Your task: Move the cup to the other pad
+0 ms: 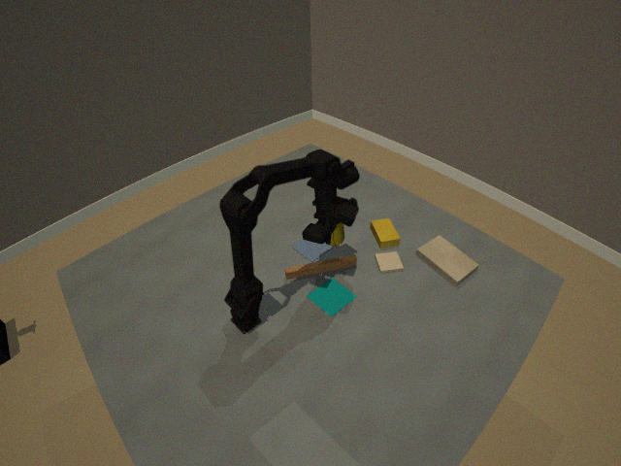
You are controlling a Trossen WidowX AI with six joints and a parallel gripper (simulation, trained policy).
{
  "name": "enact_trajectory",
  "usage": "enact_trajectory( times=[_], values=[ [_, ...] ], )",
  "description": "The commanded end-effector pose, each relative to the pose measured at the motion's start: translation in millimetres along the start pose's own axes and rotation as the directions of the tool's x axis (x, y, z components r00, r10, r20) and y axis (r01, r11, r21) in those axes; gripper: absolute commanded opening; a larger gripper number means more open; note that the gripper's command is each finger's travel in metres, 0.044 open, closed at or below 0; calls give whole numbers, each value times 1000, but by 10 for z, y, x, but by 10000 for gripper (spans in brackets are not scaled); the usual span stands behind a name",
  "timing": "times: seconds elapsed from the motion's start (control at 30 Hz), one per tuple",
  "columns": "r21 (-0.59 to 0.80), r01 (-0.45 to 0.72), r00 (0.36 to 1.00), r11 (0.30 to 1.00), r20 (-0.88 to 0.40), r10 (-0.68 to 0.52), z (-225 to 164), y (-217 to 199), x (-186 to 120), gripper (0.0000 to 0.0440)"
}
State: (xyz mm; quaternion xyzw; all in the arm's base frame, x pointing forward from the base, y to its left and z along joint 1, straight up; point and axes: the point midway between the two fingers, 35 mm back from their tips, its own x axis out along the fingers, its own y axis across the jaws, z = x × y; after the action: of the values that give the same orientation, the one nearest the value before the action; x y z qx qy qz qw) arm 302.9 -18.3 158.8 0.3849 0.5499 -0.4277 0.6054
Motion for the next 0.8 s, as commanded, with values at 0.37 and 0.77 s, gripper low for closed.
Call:
enact_trajectory(
  times=[0.37,0.77],
  values=[
    [115,-37,999,993,29,33,316,-222,21,0],
    [193,-56,998,980,48,47,490,-416,105,0]
  ],
)
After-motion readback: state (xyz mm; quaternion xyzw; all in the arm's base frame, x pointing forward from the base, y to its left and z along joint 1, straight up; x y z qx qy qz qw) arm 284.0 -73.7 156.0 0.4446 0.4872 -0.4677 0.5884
